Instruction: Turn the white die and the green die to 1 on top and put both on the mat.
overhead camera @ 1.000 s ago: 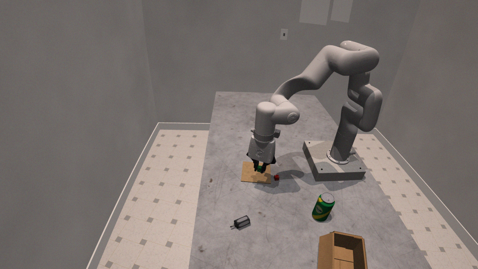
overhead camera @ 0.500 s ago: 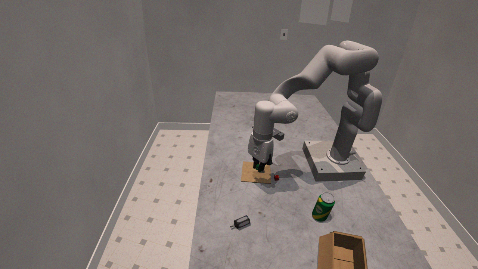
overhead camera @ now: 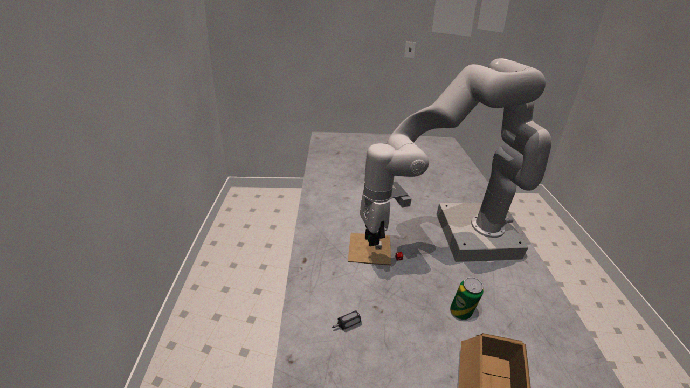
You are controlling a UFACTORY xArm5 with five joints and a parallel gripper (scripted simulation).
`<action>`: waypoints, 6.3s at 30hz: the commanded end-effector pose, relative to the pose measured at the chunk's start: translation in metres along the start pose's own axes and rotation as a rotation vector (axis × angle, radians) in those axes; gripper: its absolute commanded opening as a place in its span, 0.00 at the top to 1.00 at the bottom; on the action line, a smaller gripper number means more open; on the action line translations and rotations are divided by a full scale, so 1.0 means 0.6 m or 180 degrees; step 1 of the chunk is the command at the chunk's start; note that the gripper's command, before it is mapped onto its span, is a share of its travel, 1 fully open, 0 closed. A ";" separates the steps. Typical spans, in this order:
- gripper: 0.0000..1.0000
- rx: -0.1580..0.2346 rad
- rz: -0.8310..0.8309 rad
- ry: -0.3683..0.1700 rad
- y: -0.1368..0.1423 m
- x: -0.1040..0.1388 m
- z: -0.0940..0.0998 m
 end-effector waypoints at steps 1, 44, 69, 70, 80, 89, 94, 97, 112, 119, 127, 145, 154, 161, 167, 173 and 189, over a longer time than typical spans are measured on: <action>0.85 0.0002 -0.0555 -0.0012 -0.006 0.003 0.003; 0.85 0.0009 -0.4314 -0.0010 -0.050 0.010 0.004; 0.85 0.0013 -0.6420 -0.0007 -0.075 0.013 0.005; 0.85 0.0013 -0.6569 -0.0007 -0.077 0.013 0.005; 0.85 0.0015 -0.7382 -0.0006 -0.086 0.014 0.005; 0.85 0.0016 -0.8181 -0.0004 -0.096 0.014 0.006; 0.85 0.0017 -0.8557 -0.0003 -0.100 0.015 0.006; 0.85 0.0017 -0.8816 -0.0003 -0.103 0.015 0.006; 0.85 0.0020 -0.9926 0.0000 -0.117 0.015 0.006; 0.85 0.0020 -1.0394 0.0002 -0.122 0.016 0.006; 0.85 0.0021 -1.0585 0.0002 -0.124 0.016 0.006; 0.85 0.0021 -1.0642 0.0002 -0.125 0.016 0.006; 0.85 0.0021 -1.0642 0.0002 -0.125 0.016 -0.002; 0.85 0.0021 -1.0642 0.0002 -0.125 0.016 -0.027; 0.85 0.0021 -1.0642 0.0002 -0.125 0.016 -0.074; 0.85 0.0021 -1.0642 0.0002 -0.125 0.017 -0.121; 0.85 0.0021 -1.0642 0.0002 -0.125 0.017 -0.153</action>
Point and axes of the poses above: the point where the finger pads meet when closed, its own z axis back along the fingers, its own y axis across the jaws, x = y × z, the point moved 6 cm from there along z, back along the fingers, and after that the axes turned 9 degrees about -z, right-handed, at the moved point
